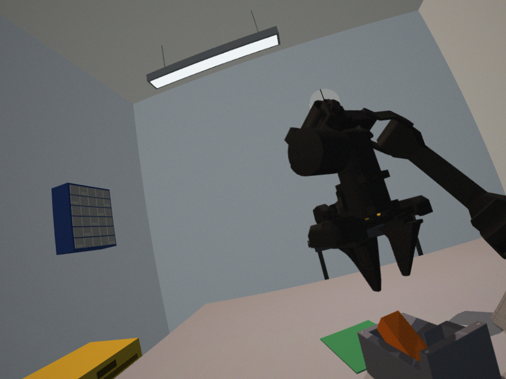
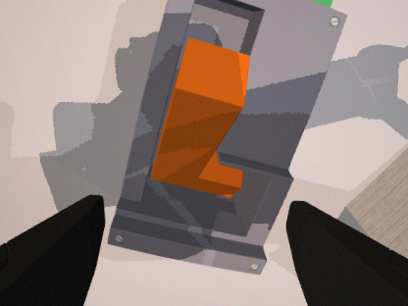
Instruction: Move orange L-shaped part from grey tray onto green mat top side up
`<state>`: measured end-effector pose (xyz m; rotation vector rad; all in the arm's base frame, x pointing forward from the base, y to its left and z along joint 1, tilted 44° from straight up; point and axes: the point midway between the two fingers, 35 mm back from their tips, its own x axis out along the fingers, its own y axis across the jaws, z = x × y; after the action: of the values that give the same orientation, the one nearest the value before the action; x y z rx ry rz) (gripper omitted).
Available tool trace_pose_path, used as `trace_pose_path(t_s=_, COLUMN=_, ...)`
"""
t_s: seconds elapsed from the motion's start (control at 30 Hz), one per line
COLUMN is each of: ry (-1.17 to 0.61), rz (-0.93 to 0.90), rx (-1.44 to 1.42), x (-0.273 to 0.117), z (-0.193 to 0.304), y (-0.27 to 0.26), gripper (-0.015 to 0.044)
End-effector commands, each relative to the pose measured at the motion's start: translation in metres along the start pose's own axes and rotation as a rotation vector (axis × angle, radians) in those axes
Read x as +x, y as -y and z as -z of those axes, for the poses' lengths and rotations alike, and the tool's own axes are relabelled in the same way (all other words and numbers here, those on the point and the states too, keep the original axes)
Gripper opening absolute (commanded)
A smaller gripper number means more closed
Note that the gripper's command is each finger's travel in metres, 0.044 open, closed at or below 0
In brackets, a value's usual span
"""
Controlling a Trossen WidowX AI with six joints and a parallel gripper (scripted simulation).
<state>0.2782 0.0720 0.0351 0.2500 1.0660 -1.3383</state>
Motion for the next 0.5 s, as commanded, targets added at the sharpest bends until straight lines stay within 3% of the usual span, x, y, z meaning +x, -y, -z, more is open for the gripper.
trace_pose_path(t_s=0.0, ry=0.008, rz=0.007, rx=0.228, x=0.001, z=-0.014, y=0.003, gripper=0.028)
trace_pose_path(t_s=0.47, ry=0.009, rz=0.007, rx=0.229, x=0.032, z=-0.014, y=0.003, gripper=0.028)
